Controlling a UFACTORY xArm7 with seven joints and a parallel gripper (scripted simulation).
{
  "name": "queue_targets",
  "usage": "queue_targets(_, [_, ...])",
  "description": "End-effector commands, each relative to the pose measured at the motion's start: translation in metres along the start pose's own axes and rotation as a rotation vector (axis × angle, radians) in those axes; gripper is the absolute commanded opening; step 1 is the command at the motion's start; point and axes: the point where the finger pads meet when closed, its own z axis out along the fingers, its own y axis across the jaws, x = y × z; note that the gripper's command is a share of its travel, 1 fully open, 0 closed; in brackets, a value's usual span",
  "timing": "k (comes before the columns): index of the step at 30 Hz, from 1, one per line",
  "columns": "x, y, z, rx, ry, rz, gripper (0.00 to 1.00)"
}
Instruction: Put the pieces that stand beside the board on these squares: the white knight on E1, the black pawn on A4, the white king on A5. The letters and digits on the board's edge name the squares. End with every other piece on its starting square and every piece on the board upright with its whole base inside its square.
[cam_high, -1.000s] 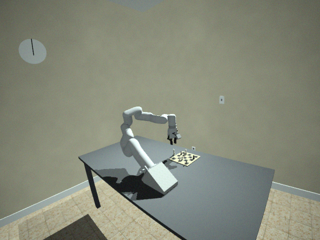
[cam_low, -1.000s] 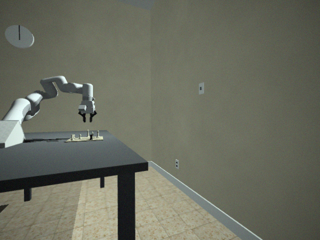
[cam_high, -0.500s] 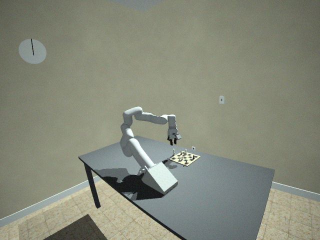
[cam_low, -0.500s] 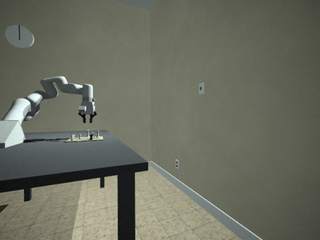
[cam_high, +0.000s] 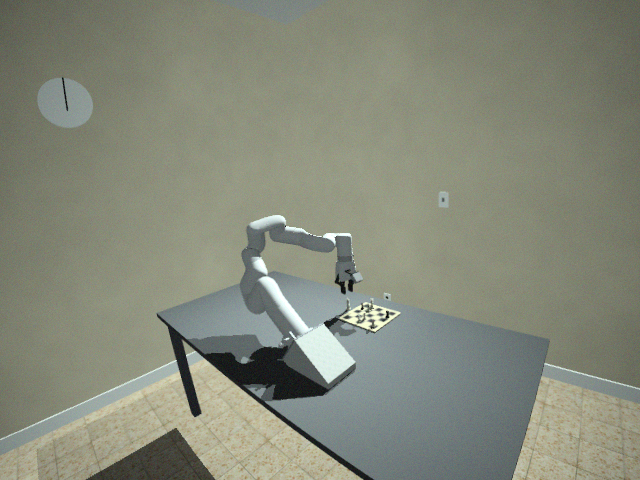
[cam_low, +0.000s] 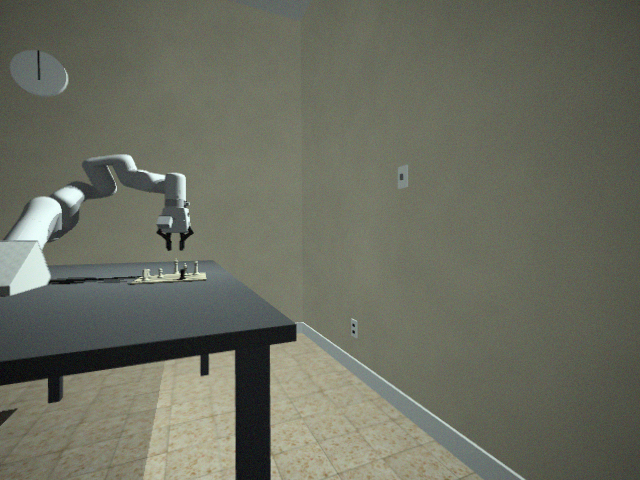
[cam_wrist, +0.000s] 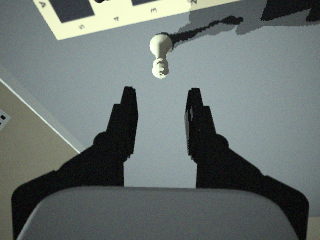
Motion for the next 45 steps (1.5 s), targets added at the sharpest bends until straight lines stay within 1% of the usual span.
queue_targets(1, [0.0,-0.001,0.003,0.005,0.0,0.0,0.42])
queue_targets(20, [0.0,-0.001,0.024,0.005,0.0,0.0,0.42])
queue_targets(45, [0.0,-0.001,0.026,0.005,0.0,0.0,0.42])
